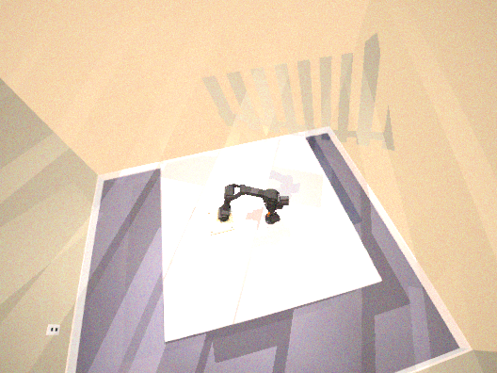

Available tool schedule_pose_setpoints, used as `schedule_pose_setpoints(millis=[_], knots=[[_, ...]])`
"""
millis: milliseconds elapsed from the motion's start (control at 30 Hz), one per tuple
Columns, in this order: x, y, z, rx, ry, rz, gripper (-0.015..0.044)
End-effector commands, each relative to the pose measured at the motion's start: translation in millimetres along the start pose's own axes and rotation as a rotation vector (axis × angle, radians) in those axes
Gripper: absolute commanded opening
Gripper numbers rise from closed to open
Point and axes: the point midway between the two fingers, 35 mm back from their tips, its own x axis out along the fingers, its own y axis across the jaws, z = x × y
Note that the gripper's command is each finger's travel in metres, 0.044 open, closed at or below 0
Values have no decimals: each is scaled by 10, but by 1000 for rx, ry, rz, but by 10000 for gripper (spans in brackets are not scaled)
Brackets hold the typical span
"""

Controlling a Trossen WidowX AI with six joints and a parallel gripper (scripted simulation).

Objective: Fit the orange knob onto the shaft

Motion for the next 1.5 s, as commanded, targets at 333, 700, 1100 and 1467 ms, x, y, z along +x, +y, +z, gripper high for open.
schedule_pose_setpoints(millis=[333, 700, 1100, 1467], knots=[[7, -21, 50, -129, -5, -3, 0], [24, -13, 30, -129, -5, -3, 0], [31, -2, -7, -129, -5, -3, 0], [-22, -7, 5, -137, -5, -3, 0]])
